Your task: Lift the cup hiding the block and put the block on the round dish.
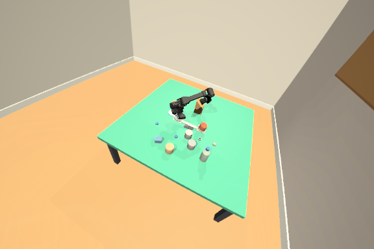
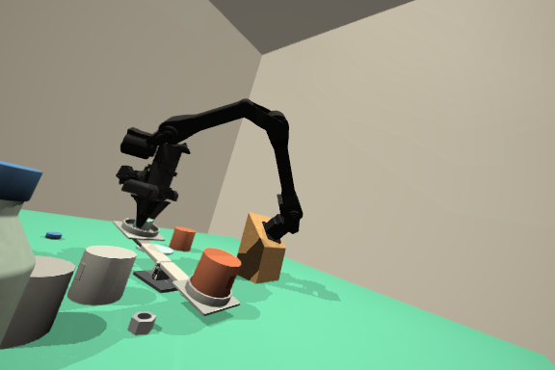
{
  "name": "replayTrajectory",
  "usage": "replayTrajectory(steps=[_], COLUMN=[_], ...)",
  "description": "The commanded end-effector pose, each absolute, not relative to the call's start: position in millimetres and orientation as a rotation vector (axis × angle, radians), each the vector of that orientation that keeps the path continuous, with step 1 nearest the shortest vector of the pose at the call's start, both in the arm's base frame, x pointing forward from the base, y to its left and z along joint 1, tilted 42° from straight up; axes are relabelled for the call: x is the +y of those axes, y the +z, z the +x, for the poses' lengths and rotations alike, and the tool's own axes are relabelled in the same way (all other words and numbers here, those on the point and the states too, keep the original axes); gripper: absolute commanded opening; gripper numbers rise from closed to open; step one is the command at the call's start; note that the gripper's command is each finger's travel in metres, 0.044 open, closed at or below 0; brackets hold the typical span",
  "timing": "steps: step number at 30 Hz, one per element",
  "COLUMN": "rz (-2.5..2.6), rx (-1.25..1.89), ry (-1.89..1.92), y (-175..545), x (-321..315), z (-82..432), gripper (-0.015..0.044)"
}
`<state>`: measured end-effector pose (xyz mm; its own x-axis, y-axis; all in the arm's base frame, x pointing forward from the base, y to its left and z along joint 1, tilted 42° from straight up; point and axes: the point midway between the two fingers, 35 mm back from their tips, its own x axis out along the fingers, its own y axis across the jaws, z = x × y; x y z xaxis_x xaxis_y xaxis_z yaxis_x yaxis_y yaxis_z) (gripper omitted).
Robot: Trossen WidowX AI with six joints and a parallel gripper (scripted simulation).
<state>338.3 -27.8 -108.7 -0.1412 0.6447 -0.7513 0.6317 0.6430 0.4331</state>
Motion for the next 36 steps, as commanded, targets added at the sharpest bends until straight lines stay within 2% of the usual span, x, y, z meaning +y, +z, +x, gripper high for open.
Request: replayTrajectory(steps=[1, 3, 4, 16, 22, 27, 36], rz=[1.025, 1.024, 1.024, 1.023, 1.023, 1.022, 1.019], rx=[1.826, 1.826, 1.826, 1.826, 1.826, 1.826, 1.826], ry=[0.011, 0.010, 0.010, 0.008, 0.008, 0.005, 0.000], y=[-108, -103, -98, -41, -39, -67, -150], x=[-28, -34, -38, -87, -90, -103, -129], z=[339, 341, 342, 352, 351, 336, 275], gripper=[0.0056, 0.0003, 0.0000, 0.0000, 0.0000, 0.0000, 0.0000])
